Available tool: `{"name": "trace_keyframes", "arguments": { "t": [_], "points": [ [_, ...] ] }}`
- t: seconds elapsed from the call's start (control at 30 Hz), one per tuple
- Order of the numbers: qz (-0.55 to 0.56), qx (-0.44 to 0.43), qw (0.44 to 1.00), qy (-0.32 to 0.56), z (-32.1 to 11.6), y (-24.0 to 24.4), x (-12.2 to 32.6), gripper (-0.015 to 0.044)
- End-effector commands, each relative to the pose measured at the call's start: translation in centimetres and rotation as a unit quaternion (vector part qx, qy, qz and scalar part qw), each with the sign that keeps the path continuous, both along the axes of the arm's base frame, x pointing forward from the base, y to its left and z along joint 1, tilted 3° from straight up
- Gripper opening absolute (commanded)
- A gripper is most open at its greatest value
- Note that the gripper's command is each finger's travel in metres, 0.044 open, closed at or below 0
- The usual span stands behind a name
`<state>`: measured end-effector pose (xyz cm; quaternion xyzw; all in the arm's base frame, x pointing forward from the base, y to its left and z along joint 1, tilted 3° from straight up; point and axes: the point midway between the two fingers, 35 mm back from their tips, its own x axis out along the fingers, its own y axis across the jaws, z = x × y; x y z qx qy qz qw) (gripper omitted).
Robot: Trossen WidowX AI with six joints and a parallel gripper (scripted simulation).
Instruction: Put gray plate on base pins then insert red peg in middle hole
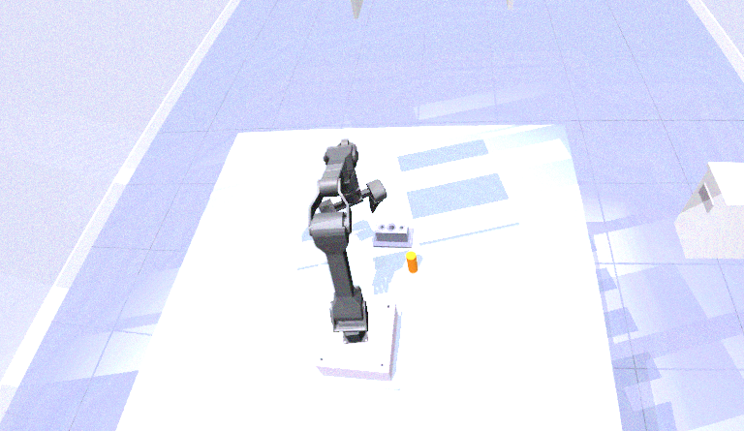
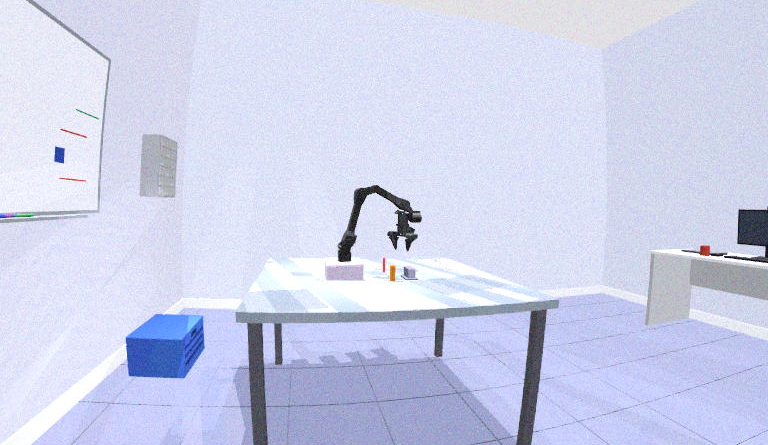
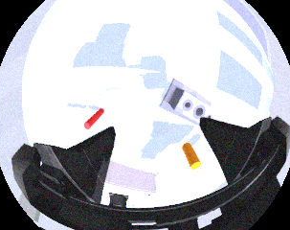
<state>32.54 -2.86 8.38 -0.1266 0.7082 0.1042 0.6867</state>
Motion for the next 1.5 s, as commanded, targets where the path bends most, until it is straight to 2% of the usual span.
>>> {"name": "trace_keyframes", "arguments": {
  "t": [0.0,0.4,0.77,1.47],
  "points": [
    [-0.332,-0.001,0.943,-0.017,0.2,5.5,-2.1,0.044],
    [-0.551,-0.006,0.834,-0.022,-0.1,8.8,-4.0,0.044],
    [-0.722,-0.012,0.691,-0.027,-0.3,10.6,-5.6,0.044],
    [-0.725,-0.012,0.688,-0.027,-1.2,10.6,-5.6,0.044]
  ]
}}
